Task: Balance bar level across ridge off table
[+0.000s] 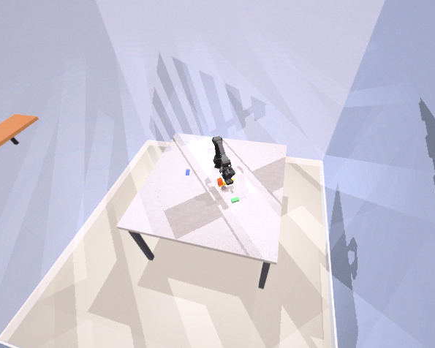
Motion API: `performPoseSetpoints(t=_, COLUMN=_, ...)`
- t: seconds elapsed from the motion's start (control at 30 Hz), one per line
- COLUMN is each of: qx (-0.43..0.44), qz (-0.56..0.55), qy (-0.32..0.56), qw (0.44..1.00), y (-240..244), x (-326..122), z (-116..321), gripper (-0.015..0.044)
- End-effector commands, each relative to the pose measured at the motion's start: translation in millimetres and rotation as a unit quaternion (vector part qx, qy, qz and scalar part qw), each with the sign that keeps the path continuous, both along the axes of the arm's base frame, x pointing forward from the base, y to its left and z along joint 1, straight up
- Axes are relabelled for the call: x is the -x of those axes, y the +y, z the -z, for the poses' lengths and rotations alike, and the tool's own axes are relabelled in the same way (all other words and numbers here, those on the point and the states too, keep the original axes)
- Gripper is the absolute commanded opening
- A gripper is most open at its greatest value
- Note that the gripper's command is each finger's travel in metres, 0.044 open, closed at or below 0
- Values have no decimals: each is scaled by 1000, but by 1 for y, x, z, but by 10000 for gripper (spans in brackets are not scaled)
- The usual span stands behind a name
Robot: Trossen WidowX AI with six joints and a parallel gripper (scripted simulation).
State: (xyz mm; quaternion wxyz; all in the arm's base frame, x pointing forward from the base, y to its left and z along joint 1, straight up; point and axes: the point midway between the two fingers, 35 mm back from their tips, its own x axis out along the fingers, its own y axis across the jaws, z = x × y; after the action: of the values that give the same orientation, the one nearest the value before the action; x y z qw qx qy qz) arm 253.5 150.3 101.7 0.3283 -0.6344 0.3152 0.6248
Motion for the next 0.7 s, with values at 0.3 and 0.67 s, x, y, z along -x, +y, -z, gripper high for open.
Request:
performPoseSetpoints(t=0.3, qx=-1, qz=0, qy=-1, qw=1000, y=0, x=0, z=1, gripper=0)
performPoseSetpoints(t=0.67, qx=-1, qz=0, qy=-1, qw=1000, y=0, x=0, z=2, gripper=0)
